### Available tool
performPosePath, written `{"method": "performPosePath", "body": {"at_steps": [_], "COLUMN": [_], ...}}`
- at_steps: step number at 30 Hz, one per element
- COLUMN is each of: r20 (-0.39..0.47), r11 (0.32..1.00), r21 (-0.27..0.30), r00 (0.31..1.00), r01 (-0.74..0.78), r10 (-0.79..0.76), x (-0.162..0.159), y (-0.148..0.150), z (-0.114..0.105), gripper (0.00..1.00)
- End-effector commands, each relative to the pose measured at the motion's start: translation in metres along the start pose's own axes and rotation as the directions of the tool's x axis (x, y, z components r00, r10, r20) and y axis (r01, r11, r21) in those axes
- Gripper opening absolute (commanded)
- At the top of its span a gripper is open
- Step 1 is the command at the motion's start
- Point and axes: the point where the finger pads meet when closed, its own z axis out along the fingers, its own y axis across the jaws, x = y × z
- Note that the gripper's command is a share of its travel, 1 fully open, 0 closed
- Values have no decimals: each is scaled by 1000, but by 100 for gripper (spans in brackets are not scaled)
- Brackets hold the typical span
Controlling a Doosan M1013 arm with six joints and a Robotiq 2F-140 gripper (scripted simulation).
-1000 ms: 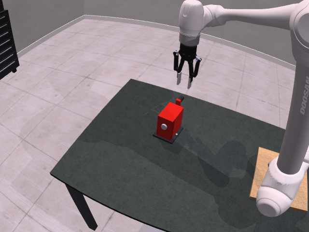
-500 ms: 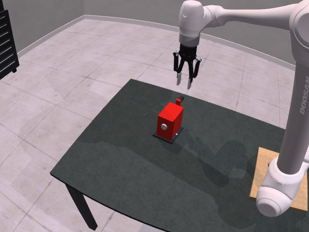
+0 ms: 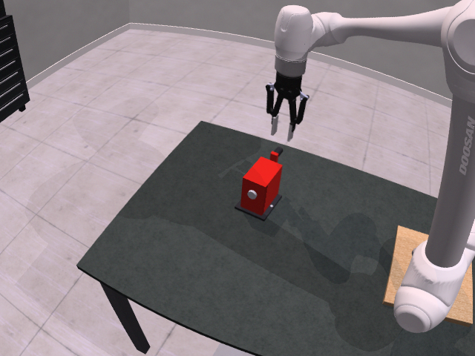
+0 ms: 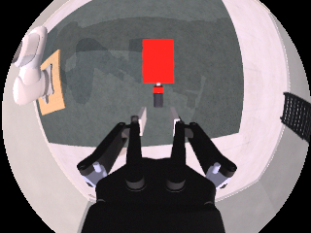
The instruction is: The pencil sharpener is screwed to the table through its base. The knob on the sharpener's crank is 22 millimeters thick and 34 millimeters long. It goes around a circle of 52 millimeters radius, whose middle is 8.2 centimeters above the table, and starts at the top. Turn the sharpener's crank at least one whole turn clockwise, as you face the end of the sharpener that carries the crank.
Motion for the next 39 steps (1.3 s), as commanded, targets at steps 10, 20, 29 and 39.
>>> {"method": "performPosePath", "body": {"at_steps": [10, 20, 29, 39], "r20": [0, 0, 0, 0], "r11": [1000, 1000, 1000, 1000], "r21": [0, 0, 0, 0], "r00": [1000, 1000, 1000, 1000], "r01": [0, 0, 0, 0], "r10": [0, 0, 0, 0], "x": [0, 0, 0, 0], "y": [0, 0, 0, 0], "z": [17, 26, 30, 30], "gripper": [32, 32, 32, 32]}}
